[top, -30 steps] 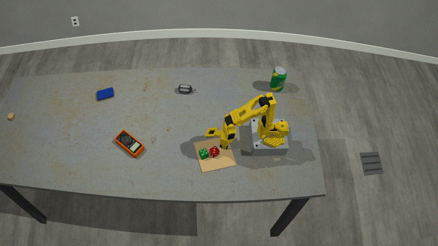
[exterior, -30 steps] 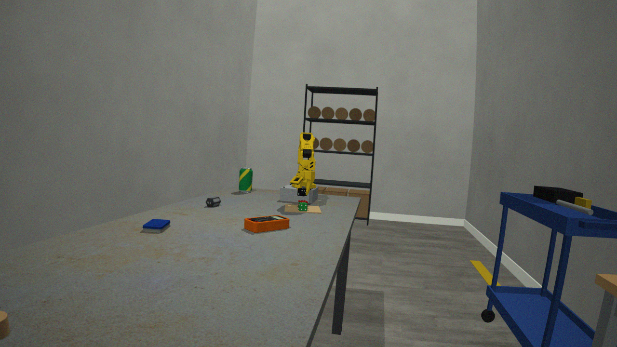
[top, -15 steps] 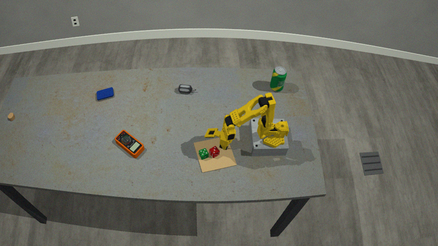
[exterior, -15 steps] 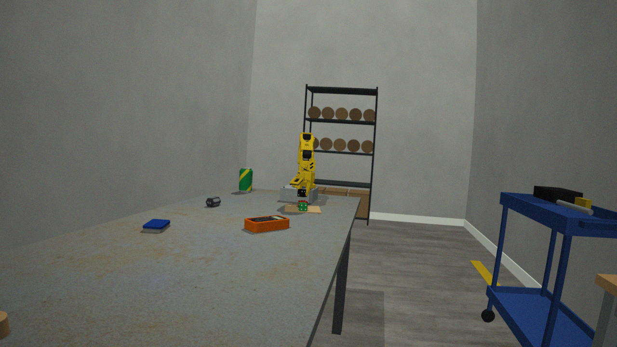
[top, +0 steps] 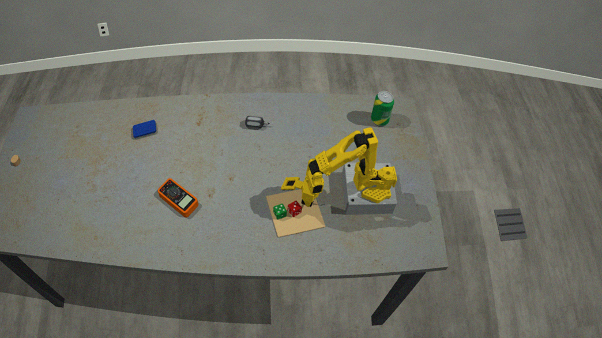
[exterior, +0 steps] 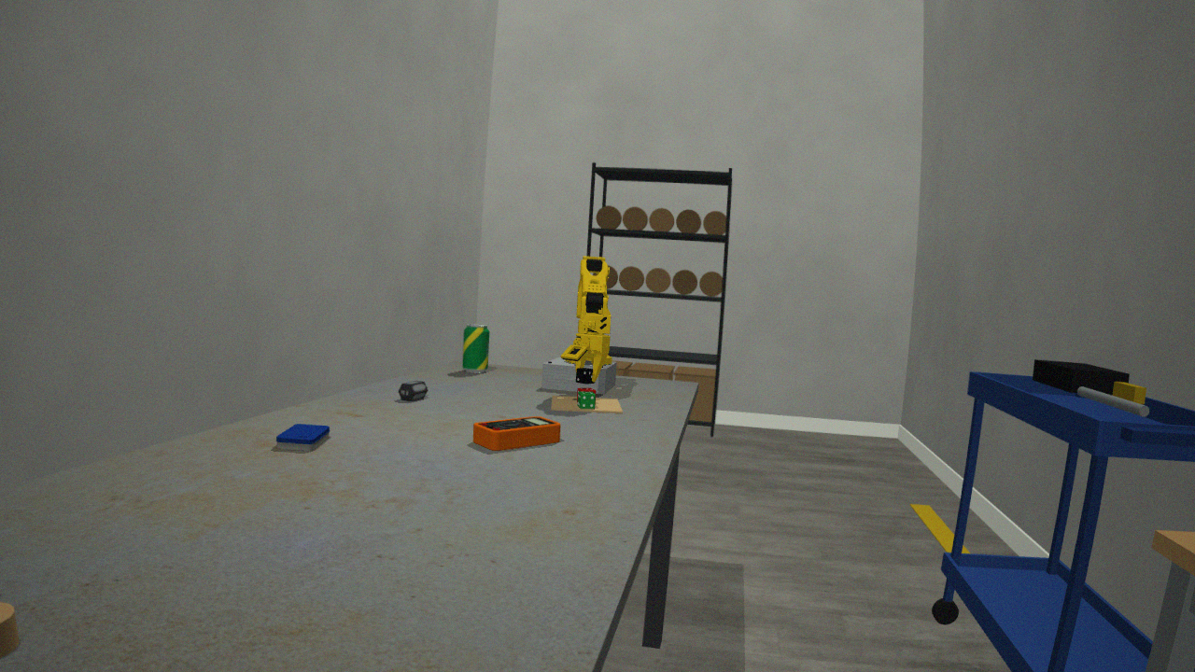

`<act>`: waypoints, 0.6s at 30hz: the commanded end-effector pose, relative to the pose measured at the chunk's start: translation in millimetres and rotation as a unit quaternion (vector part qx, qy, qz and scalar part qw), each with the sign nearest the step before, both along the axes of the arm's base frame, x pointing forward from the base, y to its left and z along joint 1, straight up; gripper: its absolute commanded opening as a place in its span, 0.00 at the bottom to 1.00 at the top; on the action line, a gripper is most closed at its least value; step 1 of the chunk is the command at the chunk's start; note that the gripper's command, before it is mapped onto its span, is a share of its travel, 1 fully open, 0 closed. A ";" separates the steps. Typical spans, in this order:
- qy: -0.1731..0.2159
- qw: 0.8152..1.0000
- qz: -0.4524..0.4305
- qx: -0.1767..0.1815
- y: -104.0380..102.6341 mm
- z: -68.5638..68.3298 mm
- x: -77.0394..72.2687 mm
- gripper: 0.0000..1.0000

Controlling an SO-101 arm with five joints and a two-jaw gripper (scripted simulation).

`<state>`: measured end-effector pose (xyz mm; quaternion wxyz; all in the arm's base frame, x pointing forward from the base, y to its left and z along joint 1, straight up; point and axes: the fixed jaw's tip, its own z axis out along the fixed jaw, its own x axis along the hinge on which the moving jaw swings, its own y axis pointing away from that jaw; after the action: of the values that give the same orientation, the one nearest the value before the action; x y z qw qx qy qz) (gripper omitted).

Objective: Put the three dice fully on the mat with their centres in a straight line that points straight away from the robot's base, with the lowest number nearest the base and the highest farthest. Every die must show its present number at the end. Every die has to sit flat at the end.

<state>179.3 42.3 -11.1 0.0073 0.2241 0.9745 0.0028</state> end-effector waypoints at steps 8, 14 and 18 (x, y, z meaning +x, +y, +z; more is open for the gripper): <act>0.010 1.000 -0.001 -0.002 -2.1 -8.0 -3.7 0.00; 0.010 1.000 -0.001 -0.002 -2.1 -9.3 -3.7 0.00; 0.010 1.000 -0.001 -0.002 -2.1 -12.1 -3.7 0.00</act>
<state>179.2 42.3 -17.9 0.0067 0.2241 0.9745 0.0025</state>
